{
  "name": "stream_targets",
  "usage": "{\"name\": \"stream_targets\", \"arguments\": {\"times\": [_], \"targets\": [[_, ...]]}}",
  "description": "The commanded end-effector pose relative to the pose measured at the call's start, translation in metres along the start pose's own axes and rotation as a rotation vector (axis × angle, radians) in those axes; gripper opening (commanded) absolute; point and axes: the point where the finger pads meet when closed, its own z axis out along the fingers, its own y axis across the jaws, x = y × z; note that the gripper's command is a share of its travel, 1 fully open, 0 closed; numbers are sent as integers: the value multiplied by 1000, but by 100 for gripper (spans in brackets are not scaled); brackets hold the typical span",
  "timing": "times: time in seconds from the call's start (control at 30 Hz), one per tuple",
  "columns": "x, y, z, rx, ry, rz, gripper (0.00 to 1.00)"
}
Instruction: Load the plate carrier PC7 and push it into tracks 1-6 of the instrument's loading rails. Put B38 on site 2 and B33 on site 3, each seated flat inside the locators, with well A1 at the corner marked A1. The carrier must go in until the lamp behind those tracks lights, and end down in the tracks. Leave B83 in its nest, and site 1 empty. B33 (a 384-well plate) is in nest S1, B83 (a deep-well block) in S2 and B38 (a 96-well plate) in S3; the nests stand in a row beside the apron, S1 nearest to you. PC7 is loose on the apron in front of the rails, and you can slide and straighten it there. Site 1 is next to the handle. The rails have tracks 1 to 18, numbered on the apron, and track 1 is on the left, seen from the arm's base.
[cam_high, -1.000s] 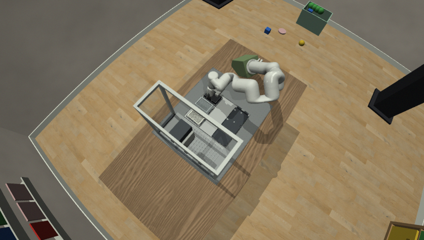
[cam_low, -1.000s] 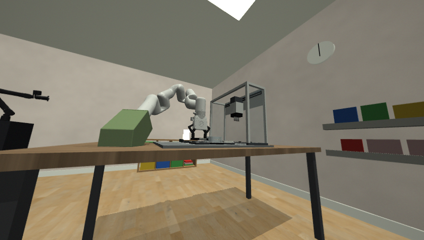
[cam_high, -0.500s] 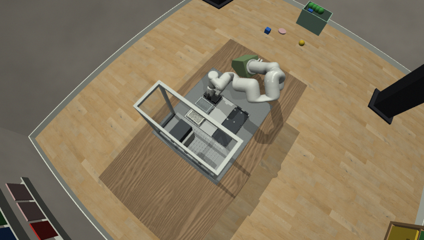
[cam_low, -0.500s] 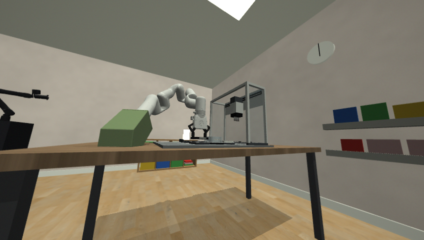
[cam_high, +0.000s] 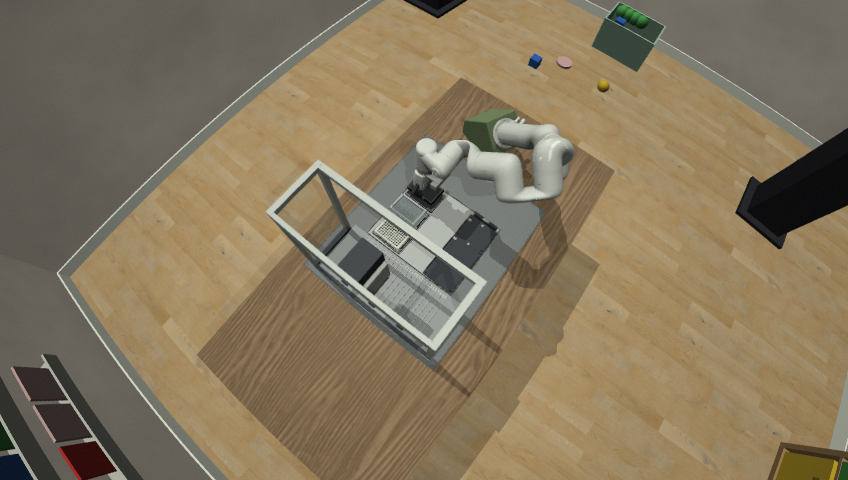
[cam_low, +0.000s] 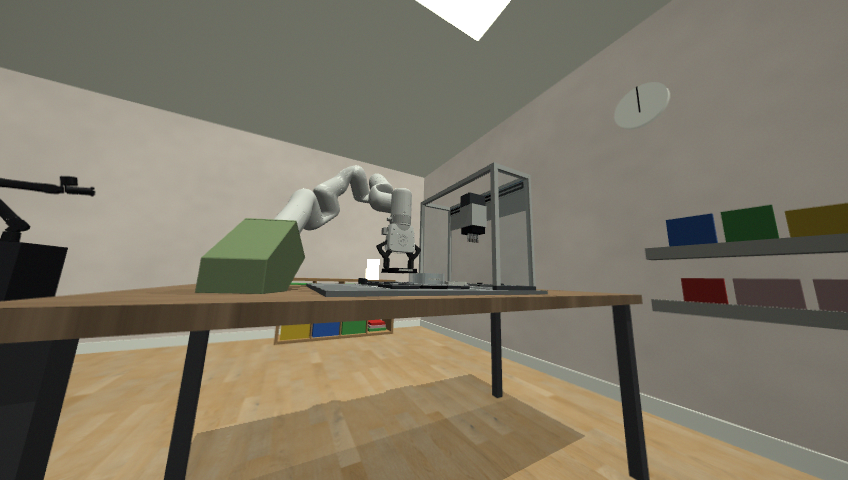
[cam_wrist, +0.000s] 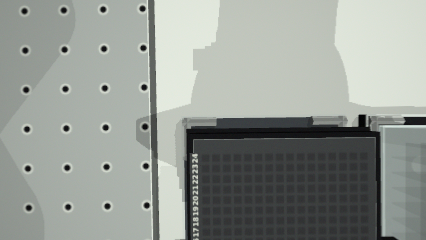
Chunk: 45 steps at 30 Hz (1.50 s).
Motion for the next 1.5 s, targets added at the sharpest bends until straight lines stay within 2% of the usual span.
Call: {"name": "stream_targets", "arguments": {"times": [0.0, 1.47], "targets": [[0, 1, -8, -2, -2, -1, 0], [-1, 1, -71, -2, -2, -1, 0]]}}
